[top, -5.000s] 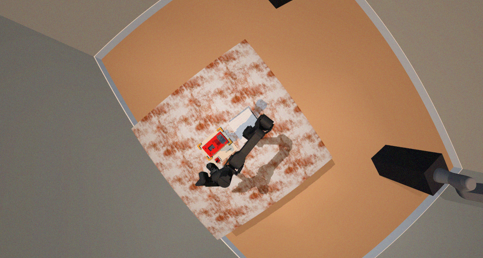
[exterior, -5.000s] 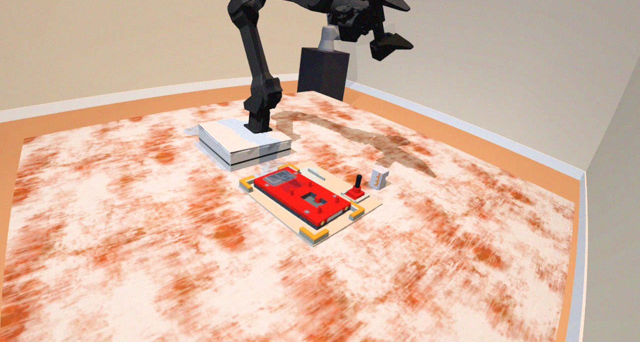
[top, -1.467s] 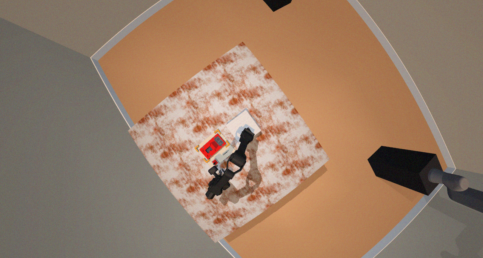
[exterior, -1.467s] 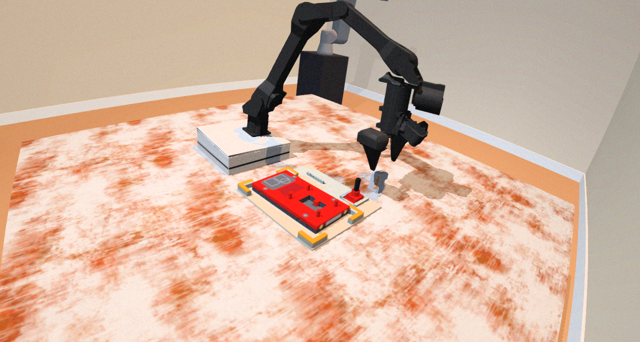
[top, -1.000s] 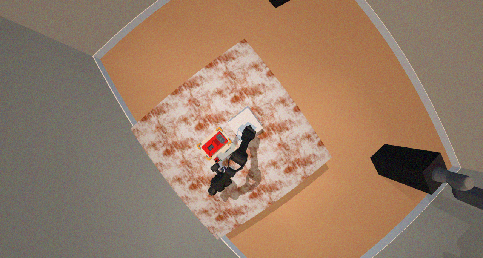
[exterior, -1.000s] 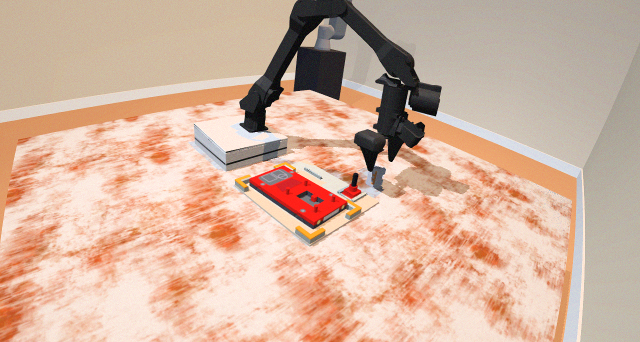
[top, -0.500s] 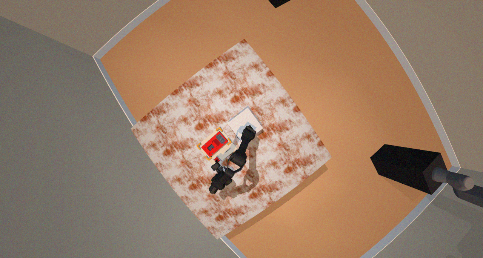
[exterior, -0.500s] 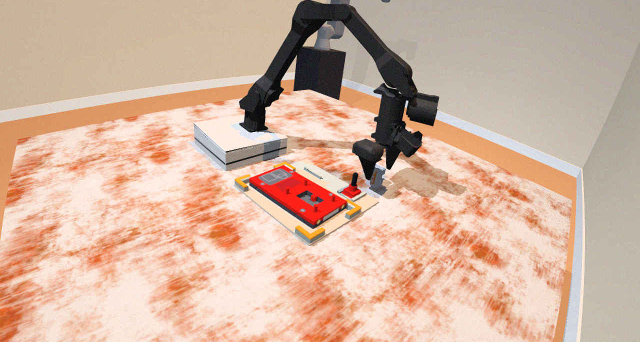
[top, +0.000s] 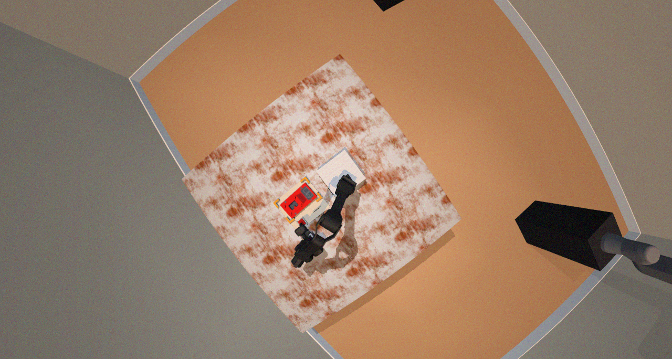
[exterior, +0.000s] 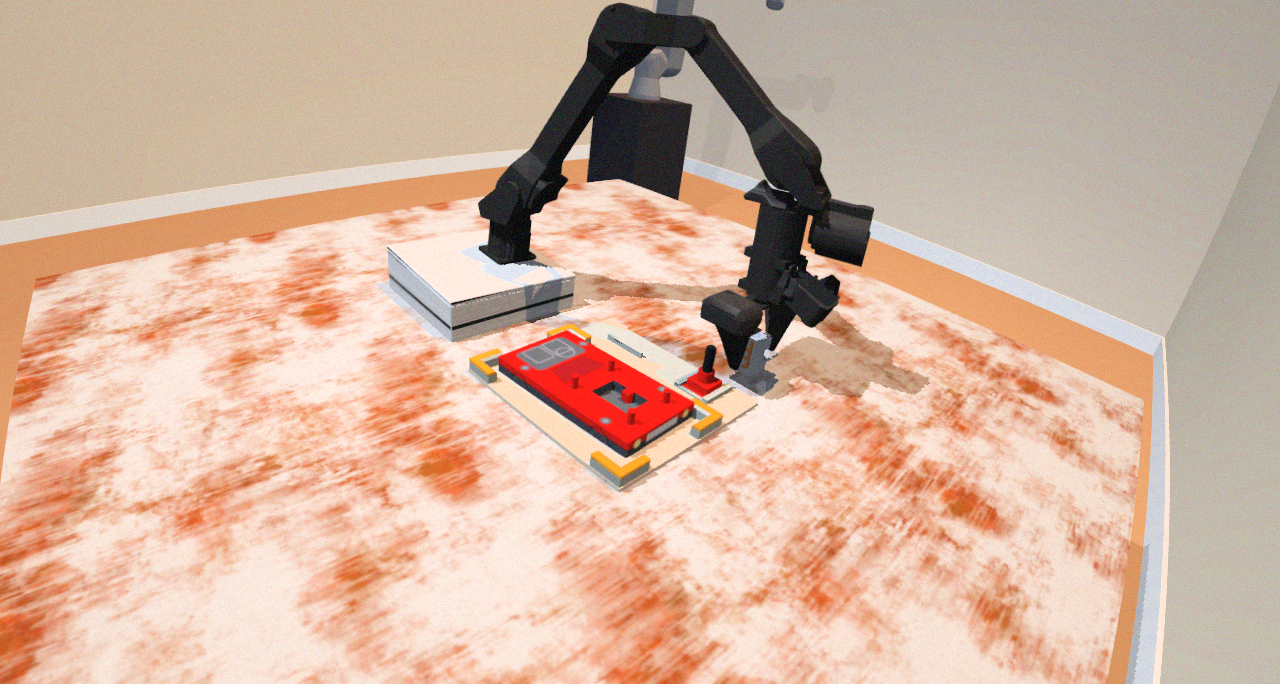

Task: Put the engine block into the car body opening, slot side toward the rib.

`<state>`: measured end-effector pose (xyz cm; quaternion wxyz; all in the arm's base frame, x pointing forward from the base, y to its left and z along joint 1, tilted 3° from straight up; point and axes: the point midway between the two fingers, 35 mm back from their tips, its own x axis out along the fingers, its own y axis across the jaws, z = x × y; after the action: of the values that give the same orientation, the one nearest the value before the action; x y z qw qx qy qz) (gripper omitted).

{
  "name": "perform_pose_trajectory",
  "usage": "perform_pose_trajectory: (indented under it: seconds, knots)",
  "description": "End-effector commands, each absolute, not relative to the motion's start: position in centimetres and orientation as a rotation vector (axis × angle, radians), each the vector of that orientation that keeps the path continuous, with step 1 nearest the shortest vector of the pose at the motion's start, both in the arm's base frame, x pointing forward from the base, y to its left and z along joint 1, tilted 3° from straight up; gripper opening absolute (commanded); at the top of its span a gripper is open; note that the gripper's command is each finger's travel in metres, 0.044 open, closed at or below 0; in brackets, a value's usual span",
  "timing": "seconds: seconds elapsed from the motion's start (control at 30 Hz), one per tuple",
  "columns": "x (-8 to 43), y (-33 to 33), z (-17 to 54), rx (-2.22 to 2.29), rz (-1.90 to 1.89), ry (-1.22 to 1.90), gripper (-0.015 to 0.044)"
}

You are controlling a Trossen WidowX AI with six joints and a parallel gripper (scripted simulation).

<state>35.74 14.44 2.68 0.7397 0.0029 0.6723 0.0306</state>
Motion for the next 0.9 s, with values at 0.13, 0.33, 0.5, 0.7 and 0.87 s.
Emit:
perform_pose_trajectory:
  seconds: [0.13,0.33,0.5,0.7,0.87]
  knots:
    - [35.5,14.4,2.2,0.009,0.063,1.489,0.0204]
    - [35.5,14.4,2.2,0.009,0.063,1.489,0.0125]
    - [35.5,14.4,2.2,0.009,0.062,1.489,0.0052]
    - [35.6,14.5,3.3,0.012,0.055,1.490,0.0000]
    - [35.7,14.6,4.8,0.013,0.052,1.488,0.0000]
